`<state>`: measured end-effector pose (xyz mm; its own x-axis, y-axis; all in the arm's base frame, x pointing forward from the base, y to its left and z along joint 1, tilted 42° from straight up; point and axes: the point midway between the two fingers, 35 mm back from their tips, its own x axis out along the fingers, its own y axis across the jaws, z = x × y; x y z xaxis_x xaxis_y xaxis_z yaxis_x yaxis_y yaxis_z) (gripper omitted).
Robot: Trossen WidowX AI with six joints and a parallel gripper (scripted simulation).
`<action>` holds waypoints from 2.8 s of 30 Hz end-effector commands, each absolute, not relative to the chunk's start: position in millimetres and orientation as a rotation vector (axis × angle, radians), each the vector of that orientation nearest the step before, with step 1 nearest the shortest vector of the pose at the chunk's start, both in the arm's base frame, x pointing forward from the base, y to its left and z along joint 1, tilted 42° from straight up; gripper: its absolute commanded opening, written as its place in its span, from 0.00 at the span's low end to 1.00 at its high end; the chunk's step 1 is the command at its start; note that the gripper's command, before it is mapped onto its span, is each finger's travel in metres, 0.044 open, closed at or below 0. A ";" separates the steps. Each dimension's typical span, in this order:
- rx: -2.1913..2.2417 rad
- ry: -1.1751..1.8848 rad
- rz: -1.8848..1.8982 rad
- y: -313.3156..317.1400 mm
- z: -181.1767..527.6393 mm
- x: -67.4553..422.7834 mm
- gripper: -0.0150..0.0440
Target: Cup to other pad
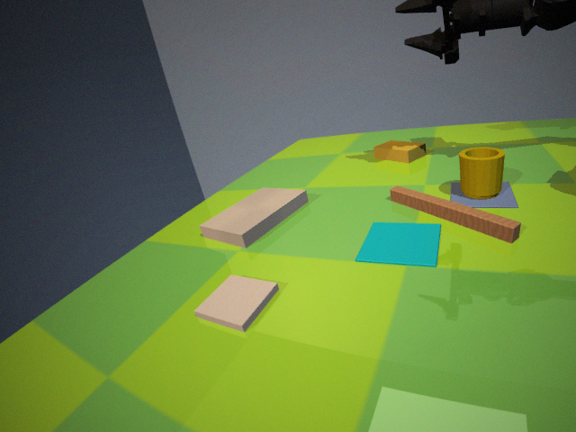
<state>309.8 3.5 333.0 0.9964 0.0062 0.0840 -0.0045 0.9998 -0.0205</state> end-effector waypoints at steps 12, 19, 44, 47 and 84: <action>-0.632 1.084 0.061 21.0 128.0 272.7 0.54; -1.332 1.666 0.242 -2.8 118.5 204.3 0.54; -1.356 1.680 0.252 -8.3 106.0 207.1 0.54; -1.355 1.680 0.253 -11.4 102.3 207.6 0.54; -1.349 1.676 0.247 -40.9 70.5 209.5 0.49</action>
